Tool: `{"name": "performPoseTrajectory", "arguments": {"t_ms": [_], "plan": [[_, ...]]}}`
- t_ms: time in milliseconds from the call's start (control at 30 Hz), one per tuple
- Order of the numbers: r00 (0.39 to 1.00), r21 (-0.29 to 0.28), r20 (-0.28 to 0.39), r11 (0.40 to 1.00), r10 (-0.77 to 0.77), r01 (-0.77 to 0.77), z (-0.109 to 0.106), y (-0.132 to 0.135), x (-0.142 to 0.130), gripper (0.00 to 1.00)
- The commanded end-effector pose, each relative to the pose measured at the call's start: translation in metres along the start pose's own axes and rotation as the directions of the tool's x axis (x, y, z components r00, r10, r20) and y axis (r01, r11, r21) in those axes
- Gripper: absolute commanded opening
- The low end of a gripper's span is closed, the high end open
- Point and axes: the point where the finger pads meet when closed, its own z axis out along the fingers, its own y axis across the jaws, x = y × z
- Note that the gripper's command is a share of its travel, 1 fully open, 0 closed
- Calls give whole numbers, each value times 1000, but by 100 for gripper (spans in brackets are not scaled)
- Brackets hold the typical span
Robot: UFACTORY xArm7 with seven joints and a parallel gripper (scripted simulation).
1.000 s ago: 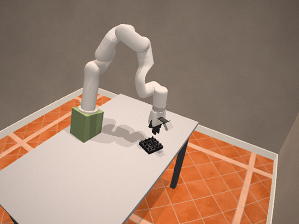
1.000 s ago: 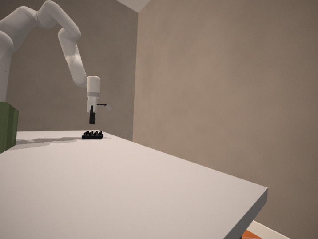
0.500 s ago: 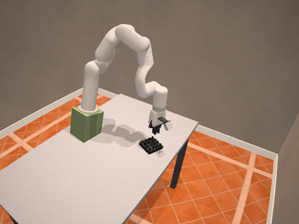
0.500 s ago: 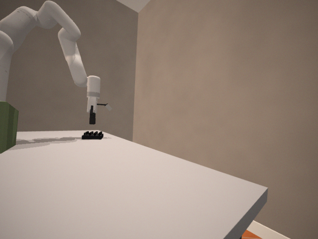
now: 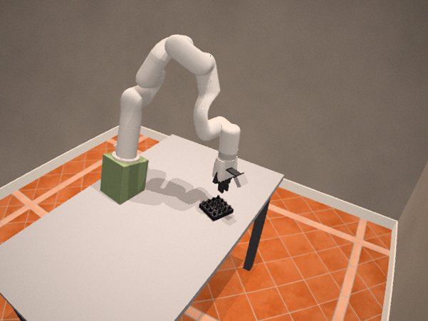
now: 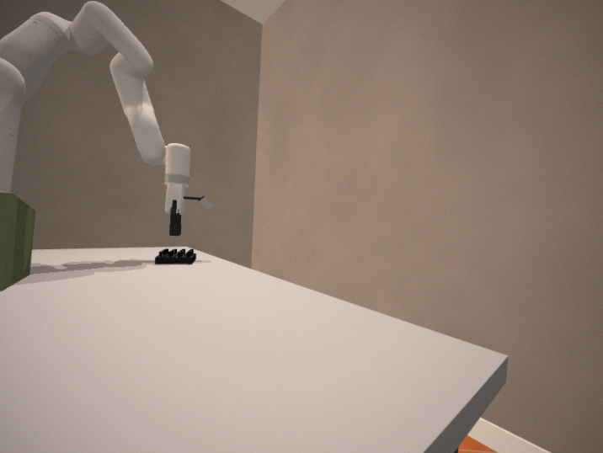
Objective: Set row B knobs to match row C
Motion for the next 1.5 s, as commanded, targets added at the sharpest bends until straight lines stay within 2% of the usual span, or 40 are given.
{"name": "performPoseTrajectory", "arguments": {"t_ms": [0,400,1467], "plan": [[1000,2,-3,1000,0,0,-1,-1,1,19],[1000,2,-2,1000,1,-1,6,-1,2,19],[1000,2,-2,1000,1,-1,39,-3,3,19]]}}
